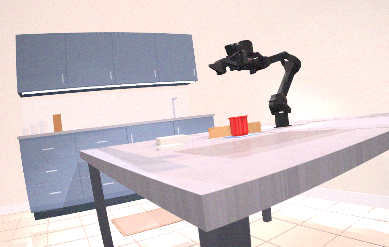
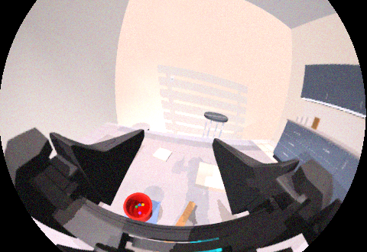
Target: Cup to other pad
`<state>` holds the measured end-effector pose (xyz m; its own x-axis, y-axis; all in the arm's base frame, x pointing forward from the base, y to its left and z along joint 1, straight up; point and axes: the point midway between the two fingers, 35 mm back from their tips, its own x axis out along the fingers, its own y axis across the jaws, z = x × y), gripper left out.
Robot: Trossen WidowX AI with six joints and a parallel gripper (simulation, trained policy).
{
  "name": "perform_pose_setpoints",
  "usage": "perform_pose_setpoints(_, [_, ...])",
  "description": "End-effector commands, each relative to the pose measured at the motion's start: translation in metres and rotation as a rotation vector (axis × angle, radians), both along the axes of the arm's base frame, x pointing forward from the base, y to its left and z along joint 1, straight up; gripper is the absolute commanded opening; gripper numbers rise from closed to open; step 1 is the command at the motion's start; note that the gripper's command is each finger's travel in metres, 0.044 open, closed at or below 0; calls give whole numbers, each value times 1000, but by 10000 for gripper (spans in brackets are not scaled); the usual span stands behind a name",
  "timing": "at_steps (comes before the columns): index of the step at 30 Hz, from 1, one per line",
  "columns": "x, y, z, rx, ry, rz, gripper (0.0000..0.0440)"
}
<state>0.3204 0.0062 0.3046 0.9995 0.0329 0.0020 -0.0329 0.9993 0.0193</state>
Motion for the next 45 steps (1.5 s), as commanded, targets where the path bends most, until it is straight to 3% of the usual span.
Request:
perform_pose_setpoints(1, [0,1,2,-1,-1,1,374])
perform_pose_setpoints(12, [8,4,8,7,49,1,85])
perform_pose_setpoints(15, [11,5,8,20,77,-1,35])
perform_pose_setpoints(18, [14,8,9,40,106,2,42])
perform_pose_setpoints(24, [21,13,10,90,168,9,97])
perform_pose_setpoints(45, [39,37,8,281,418,13,107])
